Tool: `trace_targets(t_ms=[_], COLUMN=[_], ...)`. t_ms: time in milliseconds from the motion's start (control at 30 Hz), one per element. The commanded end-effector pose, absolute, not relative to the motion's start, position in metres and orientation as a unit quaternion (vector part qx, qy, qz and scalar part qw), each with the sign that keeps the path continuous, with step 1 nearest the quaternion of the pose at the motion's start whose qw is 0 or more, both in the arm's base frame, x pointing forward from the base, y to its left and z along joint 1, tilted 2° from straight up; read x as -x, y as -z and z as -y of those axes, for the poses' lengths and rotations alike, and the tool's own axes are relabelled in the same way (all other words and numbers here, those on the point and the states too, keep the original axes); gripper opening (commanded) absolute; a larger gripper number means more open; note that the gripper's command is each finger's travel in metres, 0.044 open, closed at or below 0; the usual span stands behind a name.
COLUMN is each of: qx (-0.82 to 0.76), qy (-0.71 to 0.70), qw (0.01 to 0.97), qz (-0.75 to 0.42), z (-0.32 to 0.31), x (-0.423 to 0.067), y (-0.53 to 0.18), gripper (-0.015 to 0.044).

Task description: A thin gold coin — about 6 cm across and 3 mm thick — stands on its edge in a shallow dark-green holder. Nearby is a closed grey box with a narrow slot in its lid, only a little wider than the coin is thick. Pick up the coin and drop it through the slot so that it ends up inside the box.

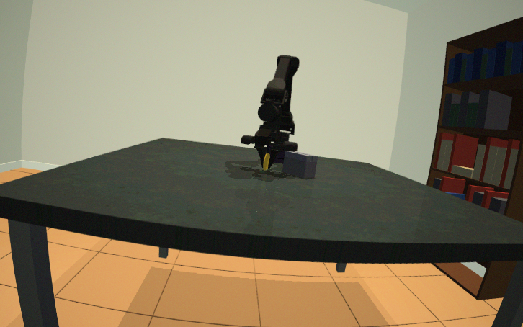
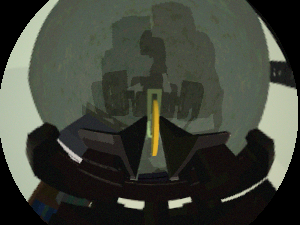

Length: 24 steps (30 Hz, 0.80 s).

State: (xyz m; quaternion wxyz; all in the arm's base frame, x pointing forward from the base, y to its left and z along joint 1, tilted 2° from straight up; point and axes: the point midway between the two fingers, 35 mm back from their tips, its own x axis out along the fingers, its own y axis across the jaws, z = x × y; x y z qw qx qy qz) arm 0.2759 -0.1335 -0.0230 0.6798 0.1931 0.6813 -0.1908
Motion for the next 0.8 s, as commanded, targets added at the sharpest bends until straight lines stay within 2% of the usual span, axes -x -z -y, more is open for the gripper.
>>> trace_targets(t_ms=[0, 767], qx=[-0.190, -0.190], qy=[0.190, 0.190], qw=[0.680, 0.680], qz=[-0.682, -0.682], z=[0.134, 0.136], x=[-0.276, -0.279], y=[0.024, -0.007], gripper=[0.0003, 0.0000])
